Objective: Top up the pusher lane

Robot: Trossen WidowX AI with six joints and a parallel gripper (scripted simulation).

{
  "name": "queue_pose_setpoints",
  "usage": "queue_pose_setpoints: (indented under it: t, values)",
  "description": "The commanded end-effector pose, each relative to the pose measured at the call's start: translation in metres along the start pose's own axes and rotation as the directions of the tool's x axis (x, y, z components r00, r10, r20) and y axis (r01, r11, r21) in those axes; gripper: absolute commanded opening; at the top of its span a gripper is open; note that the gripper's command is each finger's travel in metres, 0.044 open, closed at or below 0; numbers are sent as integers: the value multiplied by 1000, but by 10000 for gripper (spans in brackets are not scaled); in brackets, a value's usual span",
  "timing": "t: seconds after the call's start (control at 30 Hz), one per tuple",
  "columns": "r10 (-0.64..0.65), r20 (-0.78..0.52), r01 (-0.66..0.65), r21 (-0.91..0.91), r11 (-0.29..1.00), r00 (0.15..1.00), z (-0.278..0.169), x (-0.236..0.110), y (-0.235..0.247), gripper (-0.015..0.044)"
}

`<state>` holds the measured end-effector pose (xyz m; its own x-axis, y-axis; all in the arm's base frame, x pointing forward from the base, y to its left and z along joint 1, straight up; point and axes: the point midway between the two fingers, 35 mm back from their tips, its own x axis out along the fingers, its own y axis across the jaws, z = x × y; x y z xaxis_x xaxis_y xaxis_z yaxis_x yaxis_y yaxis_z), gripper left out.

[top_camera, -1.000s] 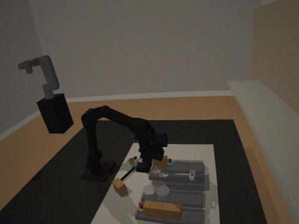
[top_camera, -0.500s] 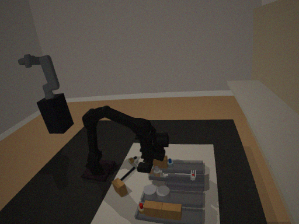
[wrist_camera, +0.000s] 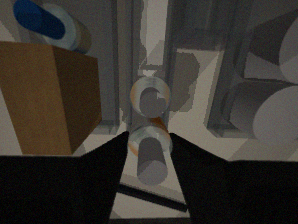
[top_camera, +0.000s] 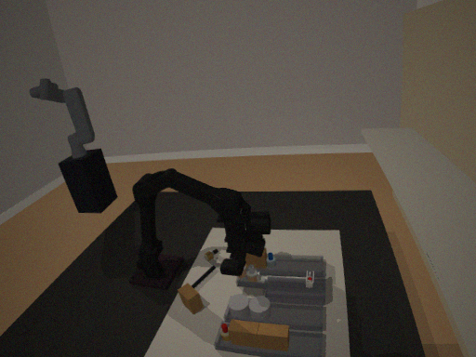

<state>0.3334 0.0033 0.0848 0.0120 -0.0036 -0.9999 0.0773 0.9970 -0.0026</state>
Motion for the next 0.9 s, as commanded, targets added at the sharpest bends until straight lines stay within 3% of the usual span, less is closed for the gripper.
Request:
queue_pose_setpoints:
  t: [0.0,0.87]
  values:
    - [2,25,-2,-3,1000,1000,9,-3,0,0]
    - [2,26,-2,-3,1000,1000,16,-6,0,0]
